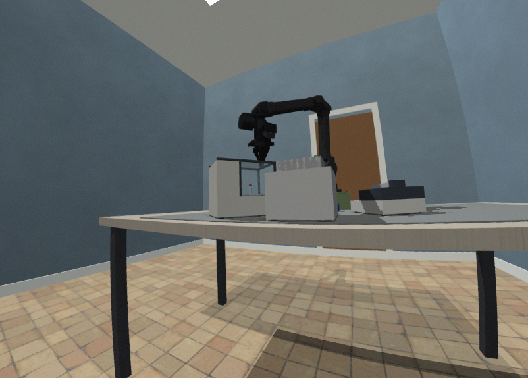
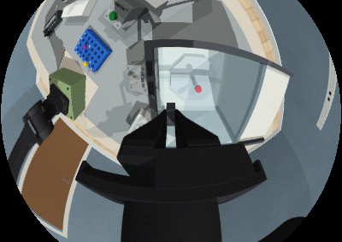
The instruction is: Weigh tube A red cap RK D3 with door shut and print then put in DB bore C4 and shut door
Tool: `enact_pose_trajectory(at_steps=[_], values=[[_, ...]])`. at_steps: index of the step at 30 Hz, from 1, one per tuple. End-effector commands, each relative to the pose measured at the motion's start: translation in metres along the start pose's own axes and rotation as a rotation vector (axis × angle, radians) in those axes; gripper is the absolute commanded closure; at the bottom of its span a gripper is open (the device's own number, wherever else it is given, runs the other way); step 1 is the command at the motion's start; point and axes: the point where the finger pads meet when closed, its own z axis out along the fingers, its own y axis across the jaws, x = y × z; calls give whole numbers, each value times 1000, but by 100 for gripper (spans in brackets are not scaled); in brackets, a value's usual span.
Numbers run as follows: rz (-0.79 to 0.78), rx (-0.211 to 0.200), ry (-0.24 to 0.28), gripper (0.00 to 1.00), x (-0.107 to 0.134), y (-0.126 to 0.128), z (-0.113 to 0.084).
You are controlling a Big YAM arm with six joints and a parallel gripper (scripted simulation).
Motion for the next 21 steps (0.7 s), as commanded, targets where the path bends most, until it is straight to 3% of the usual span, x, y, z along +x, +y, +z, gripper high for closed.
enact_pose_trajectory(at_steps=[1, 21], values=[[3, 43, 1, 94, 4, -27, -16], [3, 38, 1, 94, 4, -44, -16]])
